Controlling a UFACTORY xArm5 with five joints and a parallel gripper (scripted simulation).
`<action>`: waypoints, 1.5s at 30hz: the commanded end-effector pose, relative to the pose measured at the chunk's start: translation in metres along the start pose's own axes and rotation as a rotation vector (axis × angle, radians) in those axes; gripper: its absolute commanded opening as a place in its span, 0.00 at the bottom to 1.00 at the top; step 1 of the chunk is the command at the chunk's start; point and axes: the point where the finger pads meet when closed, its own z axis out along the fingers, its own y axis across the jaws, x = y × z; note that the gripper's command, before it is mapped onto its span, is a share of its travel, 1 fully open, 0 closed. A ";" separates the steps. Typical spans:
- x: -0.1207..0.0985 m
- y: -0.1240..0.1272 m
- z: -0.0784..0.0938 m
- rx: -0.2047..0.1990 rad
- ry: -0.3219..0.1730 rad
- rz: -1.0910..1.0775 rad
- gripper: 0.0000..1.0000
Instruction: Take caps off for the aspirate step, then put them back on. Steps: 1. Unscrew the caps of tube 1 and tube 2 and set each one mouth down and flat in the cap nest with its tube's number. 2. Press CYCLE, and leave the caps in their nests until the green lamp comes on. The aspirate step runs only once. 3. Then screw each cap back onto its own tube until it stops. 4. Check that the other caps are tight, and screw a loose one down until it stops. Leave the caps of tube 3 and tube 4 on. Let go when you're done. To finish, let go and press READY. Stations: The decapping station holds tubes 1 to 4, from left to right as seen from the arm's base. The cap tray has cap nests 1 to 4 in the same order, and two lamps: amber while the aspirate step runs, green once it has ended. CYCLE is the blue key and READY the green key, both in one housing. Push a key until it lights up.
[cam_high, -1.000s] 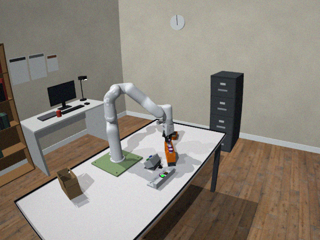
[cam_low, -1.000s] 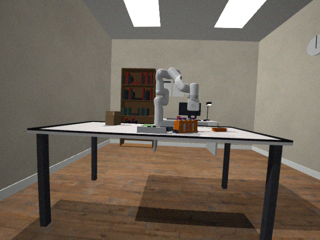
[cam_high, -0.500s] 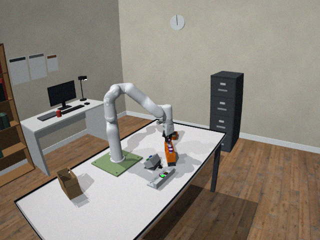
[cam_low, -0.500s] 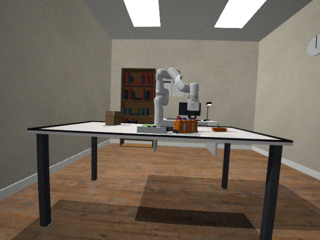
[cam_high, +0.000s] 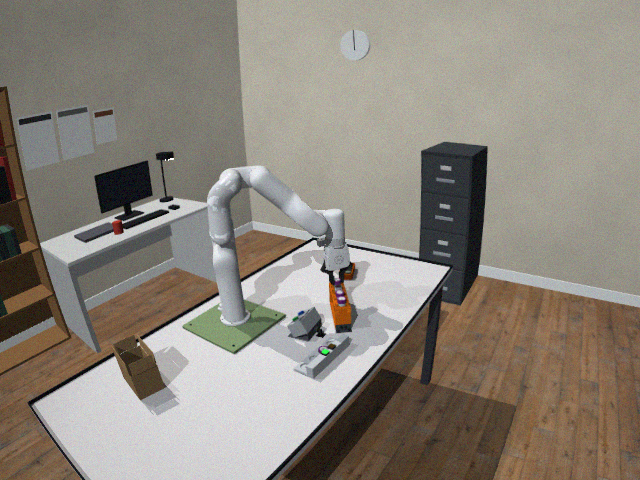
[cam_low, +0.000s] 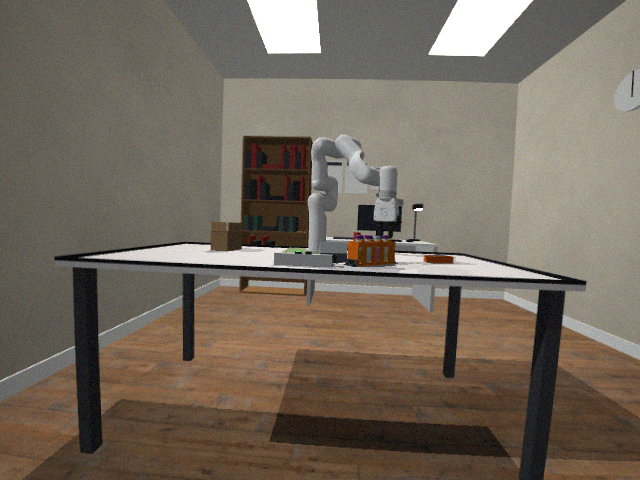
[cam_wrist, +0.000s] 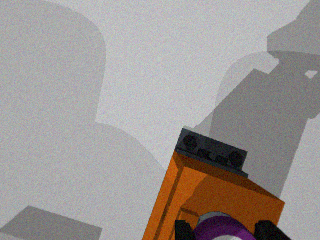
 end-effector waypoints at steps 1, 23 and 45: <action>0.000 0.001 -0.001 -0.003 -0.005 0.279 0.00; 0.000 0.001 0.000 -0.005 -0.004 0.967 0.00; 0.000 0.001 0.000 -0.005 -0.004 1.126 0.46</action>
